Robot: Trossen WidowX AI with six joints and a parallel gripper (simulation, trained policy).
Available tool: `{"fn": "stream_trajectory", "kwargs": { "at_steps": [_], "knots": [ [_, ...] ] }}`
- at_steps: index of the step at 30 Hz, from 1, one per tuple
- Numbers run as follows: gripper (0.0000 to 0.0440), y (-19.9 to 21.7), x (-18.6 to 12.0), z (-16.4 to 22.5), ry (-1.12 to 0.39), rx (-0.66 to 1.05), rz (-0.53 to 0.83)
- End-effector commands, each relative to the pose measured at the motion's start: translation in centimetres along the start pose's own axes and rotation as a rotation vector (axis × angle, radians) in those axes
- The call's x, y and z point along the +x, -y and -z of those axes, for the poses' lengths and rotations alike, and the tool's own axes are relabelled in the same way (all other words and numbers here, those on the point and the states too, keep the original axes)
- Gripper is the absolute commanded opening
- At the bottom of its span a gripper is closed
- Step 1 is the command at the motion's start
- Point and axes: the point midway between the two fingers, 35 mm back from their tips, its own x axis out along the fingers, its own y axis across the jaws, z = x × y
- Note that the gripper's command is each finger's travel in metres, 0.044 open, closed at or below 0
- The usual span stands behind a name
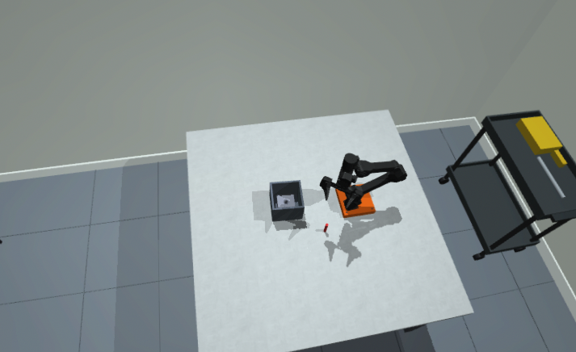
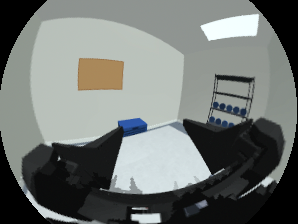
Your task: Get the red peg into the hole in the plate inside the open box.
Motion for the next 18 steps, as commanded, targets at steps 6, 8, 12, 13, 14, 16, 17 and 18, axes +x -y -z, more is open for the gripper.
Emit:
{"fn": "stream_trajectory", "kwargs": {
  "at_steps": [6,8,12,13,14,16,17,18],
  "knots": [
    [0.0440,0.3,0.7,1.4,-0.093,0.266,0.003],
    [0.0440,0.4,0.8,1.8,-0.118,0.330,0.006],
    [0.0440,0.4,1.0,2.7,-0.171,0.459,0.014],
    [0.0440,0.4,1.1,2.9,-0.184,0.491,0.017],
    [0.0440,0.4,1.1,3.2,-0.198,0.523,0.021],
    [0.0440,0.3,1.2,3.6,-0.225,0.586,0.028],
    [0.0440,0.3,1.2,3.9,-0.239,0.618,0.032],
    [0.0440,0.3,1.2,4.1,-0.253,0.649,0.037]
  ]
}}
